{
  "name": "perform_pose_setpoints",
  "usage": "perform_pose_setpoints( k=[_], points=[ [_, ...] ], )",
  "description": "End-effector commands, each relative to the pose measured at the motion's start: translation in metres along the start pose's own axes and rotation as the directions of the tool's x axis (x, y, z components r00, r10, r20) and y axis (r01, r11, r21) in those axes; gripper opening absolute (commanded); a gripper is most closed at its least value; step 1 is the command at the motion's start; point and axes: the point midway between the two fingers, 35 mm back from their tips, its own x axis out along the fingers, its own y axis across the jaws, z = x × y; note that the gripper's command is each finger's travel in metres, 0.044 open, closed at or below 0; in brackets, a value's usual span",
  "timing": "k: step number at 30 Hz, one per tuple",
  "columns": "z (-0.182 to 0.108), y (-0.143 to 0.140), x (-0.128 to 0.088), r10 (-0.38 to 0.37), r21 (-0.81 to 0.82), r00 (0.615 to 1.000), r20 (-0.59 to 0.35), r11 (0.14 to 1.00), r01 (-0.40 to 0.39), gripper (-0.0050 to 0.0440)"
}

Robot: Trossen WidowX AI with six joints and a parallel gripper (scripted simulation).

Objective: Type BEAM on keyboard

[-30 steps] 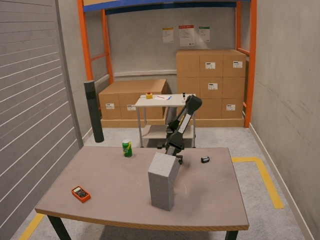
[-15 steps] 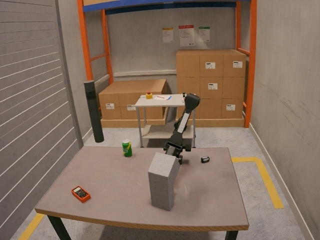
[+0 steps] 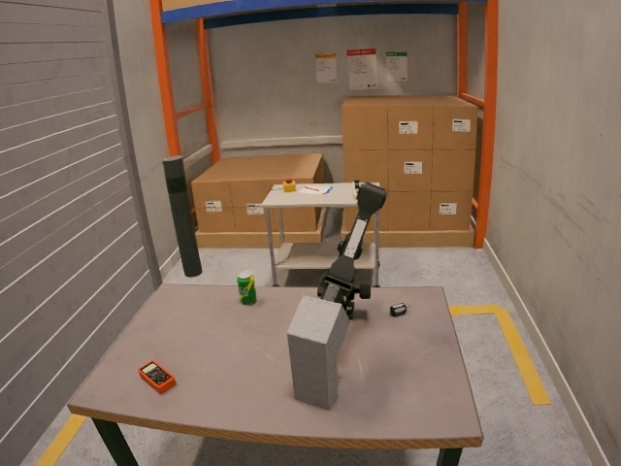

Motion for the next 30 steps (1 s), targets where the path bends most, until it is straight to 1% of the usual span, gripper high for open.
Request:
perform_pose_setpoints(
  k=[1, 12, 26, 27, 30],
  points=[
    [0.0048, -0.0011, 0.0018, 0.000, 0.001, 1.000, 0.012, 1.000, 0.000, -0.0050],
    [0.0050, -0.0014, -0.0005, -0.001, 0.005, 1.000, 0.017, 1.000, 0.001, -0.0050],
    [0.0047, -0.0012, 0.0037, -0.001, 0.002, 1.000, 0.012, 1.000, 0.001, -0.0050],
    [0.0068, -0.0022, 0.0006, -0.002, 0.006, 1.000, 0.020, 1.000, 0.002, -0.0050],
    [0.0068, -0.0022, 0.0006, -0.002, 0.006, 1.000, 0.020, 1.000, 0.002, -0.0050]
  ],
)
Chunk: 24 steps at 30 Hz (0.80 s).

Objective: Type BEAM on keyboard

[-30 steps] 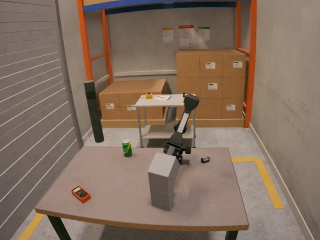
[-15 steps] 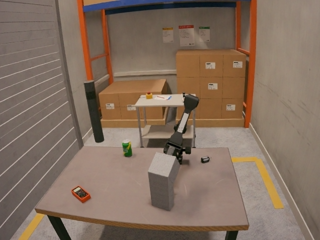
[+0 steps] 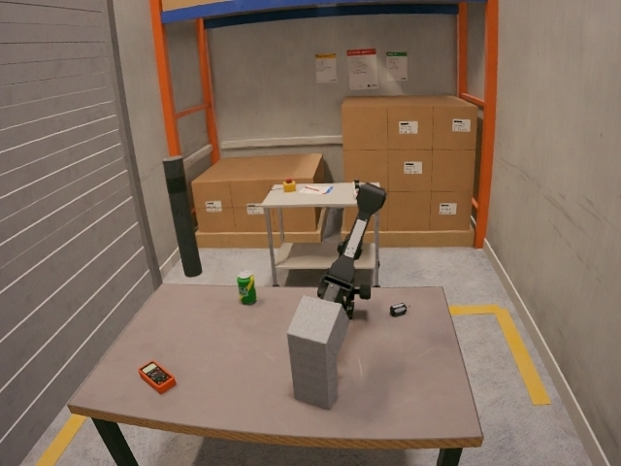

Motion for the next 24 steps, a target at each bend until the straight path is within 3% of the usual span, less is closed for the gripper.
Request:
perform_pose_setpoints(
  k=[1, 8, 15, 24],
  points=[
    [0.006, -0.002, -0.002, -0.002, 0.005, 1.000, 0.018, 1.000, 0.001, -0.0050],
    [0.005, -0.001, -0.002, -0.001, 0.005, 1.000, 0.014, 1.000, 0.001, -0.0050],
    [0.006, -0.002, -0.037, -0.002, 0.011, 1.000, 0.022, 1.000, 0.002, -0.0050],
    [0.005, 0.004, -0.035, -0.002, 0.009, 1.000, 0.013, 1.000, 0.002, -0.0050]
  ],
)
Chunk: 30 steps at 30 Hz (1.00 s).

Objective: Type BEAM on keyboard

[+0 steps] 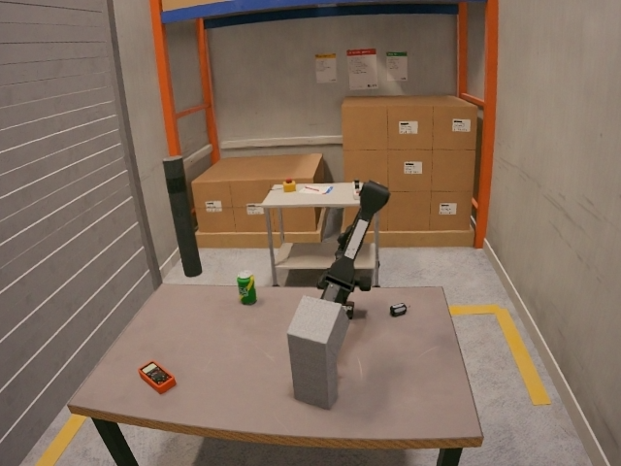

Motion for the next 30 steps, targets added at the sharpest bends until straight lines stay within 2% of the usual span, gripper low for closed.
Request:
perform_pose_setpoints(
  k=[1, 4, 11, 30],
  points=[
    [0.004, 0.009, -0.002, 0.001, 0.006, 1.000, 0.009, 1.000, -0.002, -0.0050],
    [0.003, 0.019, -0.002, 0.002, 0.004, 1.000, 0.005, 1.000, -0.002, -0.0050],
    [0.000, 0.018, 0.014, 0.004, -0.004, 1.000, -0.002, 1.000, -0.004, -0.0050],
    [0.003, 0.018, 0.032, 0.004, -0.002, 1.000, 0.004, 1.000, -0.004, -0.0050]
  ],
)
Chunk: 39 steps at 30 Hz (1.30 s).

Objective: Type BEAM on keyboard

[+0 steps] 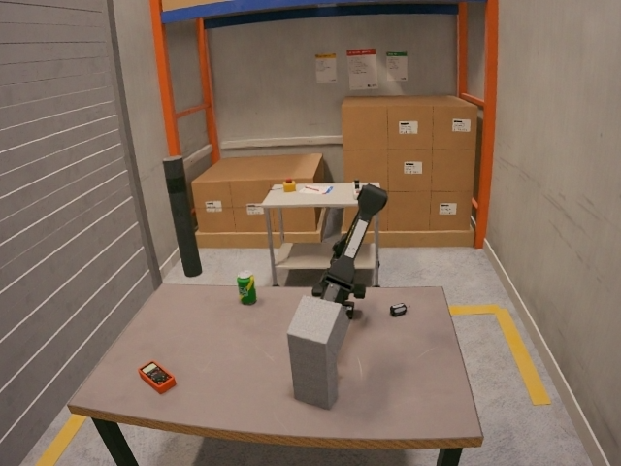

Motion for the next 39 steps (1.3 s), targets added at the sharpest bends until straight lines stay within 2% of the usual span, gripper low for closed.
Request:
perform_pose_setpoints(
  k=[1, 26, 39],
  points=[
    [0.0049, -0.0009, 0.0021, 0.001, 0.002, 1.000, 0.011, 1.000, -0.001, -0.0050],
    [0.0043, -0.0011, 0.0038, -0.001, 0.003, 1.000, 0.010, 1.000, 0.001, -0.0050],
    [0.0086, -0.0022, -0.0038, -0.002, 0.012, 1.000, 0.027, 1.000, 0.002, -0.0050]
  ],
)
